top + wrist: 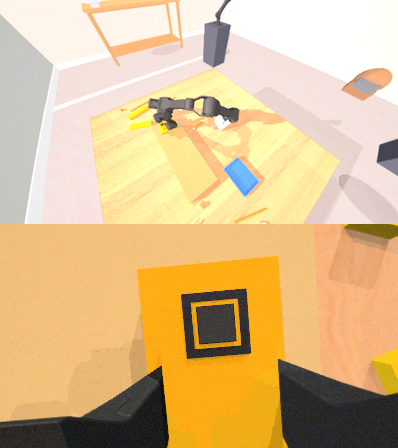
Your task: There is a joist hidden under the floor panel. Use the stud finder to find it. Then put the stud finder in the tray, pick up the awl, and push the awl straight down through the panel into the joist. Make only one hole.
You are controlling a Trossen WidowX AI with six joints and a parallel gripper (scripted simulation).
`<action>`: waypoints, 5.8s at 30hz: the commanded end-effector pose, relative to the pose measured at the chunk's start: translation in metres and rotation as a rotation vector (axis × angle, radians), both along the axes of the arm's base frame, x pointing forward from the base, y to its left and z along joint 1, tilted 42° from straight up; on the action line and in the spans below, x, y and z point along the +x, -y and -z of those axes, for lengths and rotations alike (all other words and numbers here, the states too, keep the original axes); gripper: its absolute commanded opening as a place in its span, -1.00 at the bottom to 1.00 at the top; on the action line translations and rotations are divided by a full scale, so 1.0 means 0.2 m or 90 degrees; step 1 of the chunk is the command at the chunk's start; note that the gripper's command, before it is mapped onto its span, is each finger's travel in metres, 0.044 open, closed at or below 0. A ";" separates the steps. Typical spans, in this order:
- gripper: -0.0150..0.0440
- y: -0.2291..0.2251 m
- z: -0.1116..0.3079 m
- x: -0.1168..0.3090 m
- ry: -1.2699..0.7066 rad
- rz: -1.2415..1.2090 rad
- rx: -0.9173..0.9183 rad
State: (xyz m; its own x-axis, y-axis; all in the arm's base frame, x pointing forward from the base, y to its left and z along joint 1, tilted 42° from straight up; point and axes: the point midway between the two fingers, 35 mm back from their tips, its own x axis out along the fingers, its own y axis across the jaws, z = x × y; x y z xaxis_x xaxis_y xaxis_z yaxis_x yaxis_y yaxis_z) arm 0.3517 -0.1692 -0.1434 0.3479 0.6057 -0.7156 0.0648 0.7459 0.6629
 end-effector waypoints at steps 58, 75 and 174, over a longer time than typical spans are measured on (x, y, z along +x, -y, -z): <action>-0.49 -0.64 -1.22 0.23 0.220 -0.300 -0.113; -0.49 -1.14 -1.55 0.04 0.348 -0.441 -0.128; -0.49 -2.12 -1.64 -0.84 0.666 -0.741 -0.059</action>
